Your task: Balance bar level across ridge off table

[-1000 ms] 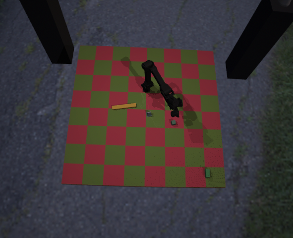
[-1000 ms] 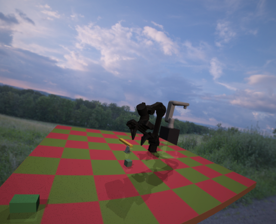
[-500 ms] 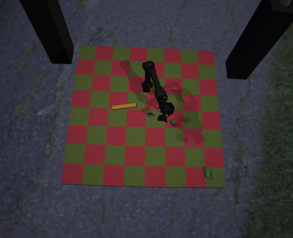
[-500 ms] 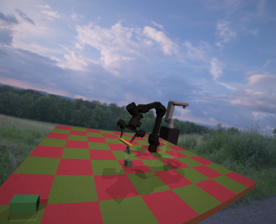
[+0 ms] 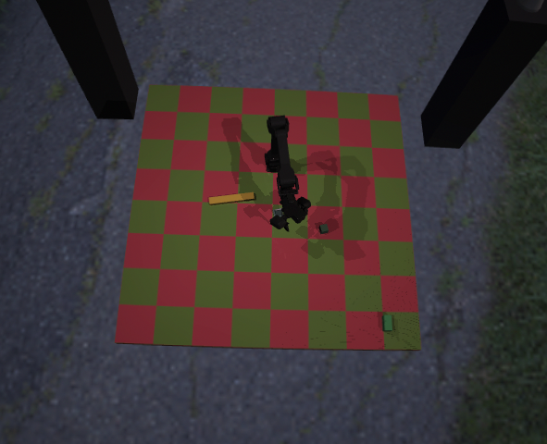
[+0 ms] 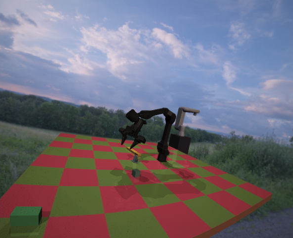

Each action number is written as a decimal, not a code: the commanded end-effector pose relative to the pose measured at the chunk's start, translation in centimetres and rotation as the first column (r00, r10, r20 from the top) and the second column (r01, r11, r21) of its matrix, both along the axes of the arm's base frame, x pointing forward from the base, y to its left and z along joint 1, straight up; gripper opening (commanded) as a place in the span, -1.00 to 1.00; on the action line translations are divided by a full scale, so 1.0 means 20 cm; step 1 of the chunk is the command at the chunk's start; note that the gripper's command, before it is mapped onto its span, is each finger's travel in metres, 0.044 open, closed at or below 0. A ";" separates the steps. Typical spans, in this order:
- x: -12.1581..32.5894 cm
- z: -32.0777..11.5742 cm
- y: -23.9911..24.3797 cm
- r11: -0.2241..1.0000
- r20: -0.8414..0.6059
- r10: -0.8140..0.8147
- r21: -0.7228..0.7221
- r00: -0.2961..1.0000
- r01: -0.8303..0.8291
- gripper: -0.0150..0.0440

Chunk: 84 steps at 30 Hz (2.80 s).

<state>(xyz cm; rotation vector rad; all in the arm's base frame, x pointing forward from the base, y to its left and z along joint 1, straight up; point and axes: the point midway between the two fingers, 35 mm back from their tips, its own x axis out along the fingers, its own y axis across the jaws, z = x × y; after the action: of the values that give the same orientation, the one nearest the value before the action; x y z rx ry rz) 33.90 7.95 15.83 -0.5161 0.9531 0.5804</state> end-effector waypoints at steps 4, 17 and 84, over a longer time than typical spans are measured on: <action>0.01 -0.04 -0.17 0.982 -0.069 -0.188 0.020 0.980 0.190 0.58; -0.03 -0.09 -0.52 0.830 -0.197 -0.540 0.032 0.818 0.556 0.58; -0.75 -0.43 -1.50 -0.510 -0.448 -0.710 -0.207 -0.544 0.835 0.58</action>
<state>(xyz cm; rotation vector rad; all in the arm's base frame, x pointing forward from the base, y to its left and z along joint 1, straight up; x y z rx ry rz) 18.89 -22.00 7.50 1.0756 1.2661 -1.0762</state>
